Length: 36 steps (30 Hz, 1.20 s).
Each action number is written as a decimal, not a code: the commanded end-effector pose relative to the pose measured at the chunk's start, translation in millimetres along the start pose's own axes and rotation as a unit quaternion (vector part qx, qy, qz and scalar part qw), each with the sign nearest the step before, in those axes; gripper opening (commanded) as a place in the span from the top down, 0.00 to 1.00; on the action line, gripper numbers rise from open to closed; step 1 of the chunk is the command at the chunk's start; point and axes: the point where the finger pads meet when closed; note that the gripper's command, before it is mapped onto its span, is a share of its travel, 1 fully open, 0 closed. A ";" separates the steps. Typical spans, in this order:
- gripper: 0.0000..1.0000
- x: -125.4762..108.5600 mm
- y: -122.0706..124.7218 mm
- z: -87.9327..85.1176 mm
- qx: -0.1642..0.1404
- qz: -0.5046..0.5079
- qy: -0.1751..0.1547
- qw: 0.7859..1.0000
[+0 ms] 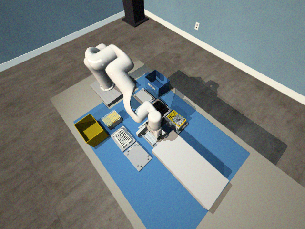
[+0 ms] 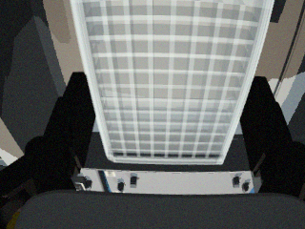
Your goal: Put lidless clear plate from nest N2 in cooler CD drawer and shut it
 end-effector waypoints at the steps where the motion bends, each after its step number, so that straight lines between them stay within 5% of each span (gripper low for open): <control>1: 1.00 0.0 1.9 -0.6 -0.003 0.000 0.000 1.000; 36: 1.00 0.0 2.1 10.4 -0.003 0.000 0.000 1.000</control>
Point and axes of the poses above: the point where the finger pads meet when closed, its own z axis out along the fingers, its own y axis across the jaws, x = y × z
